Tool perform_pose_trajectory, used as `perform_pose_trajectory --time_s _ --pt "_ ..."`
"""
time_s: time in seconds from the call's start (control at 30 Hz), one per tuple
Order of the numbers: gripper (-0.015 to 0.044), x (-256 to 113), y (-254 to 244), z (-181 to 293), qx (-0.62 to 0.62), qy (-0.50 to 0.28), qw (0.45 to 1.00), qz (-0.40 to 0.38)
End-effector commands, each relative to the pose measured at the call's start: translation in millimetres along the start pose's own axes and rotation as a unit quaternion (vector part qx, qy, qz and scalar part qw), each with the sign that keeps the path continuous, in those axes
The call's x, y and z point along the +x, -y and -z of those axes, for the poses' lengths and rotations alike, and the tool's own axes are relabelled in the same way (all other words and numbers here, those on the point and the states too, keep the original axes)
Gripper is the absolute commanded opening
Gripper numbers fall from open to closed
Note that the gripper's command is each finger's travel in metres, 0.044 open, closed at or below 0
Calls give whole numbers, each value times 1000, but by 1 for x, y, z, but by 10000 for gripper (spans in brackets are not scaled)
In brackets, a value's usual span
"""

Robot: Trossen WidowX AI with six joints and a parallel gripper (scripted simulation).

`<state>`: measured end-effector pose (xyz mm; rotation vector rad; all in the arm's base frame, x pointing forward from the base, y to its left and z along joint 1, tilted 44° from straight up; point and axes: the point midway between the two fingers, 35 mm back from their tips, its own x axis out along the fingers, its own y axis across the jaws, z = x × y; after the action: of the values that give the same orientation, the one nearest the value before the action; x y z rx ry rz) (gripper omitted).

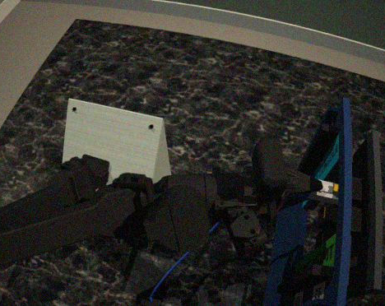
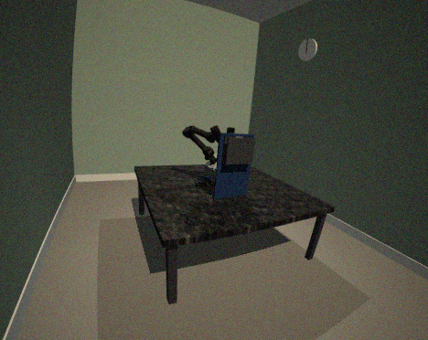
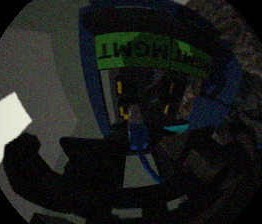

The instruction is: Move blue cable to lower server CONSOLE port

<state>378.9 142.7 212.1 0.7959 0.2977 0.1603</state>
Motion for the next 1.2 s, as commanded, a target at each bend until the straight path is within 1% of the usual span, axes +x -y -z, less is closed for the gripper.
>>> perform_pose_trajectory --time_s 0.0,1.17 --pt "0 -3 0 1 1 0 1000 0" --pt "0 -23 0 12 1 0 1000 1"
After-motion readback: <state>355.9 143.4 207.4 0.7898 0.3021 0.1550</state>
